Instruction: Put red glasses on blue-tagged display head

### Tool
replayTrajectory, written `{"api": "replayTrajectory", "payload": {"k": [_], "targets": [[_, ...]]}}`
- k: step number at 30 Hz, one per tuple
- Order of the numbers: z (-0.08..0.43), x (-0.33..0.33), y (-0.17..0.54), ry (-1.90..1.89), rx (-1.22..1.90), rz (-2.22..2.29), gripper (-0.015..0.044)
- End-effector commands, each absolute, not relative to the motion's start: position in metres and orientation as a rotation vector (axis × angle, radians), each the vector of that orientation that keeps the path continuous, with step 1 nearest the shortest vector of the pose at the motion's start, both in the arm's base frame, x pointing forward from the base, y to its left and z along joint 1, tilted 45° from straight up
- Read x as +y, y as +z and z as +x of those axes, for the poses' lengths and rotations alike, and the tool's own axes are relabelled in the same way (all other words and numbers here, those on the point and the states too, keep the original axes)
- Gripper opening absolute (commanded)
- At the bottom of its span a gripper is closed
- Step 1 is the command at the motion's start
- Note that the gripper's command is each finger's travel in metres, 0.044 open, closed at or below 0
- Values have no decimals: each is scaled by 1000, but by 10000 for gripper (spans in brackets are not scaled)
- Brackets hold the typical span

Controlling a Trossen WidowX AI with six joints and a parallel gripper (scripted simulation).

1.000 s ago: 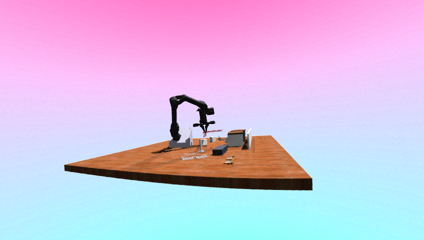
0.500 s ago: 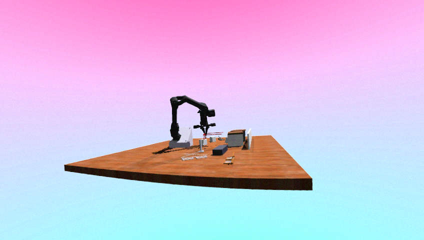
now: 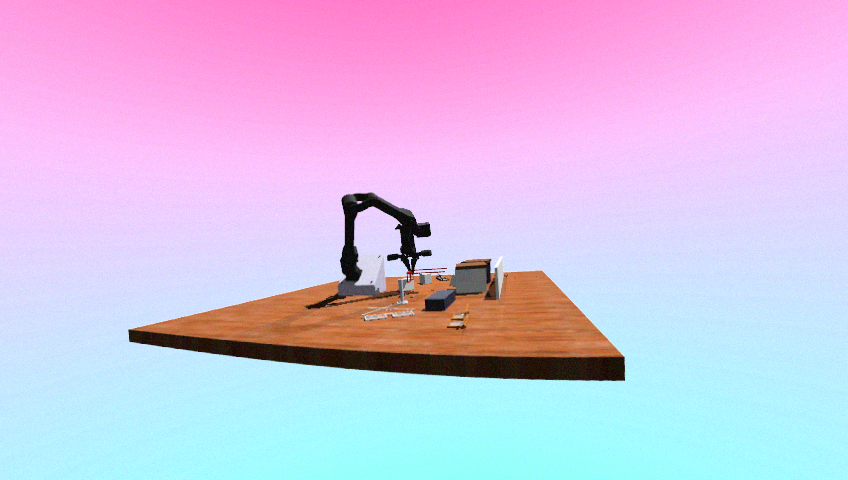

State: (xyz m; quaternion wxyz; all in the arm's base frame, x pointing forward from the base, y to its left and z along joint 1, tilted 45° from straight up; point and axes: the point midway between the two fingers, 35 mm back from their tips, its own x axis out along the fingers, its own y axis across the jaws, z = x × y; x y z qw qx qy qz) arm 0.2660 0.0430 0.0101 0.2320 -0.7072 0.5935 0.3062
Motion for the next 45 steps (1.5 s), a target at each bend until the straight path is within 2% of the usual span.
{"api": "replayTrajectory", "payload": {"k": [1, 45], "targets": [[266, 41, 8, 845, 1636, -1951, 0], [326, 50, 4, 842, 1635, -1951, 0]]}}
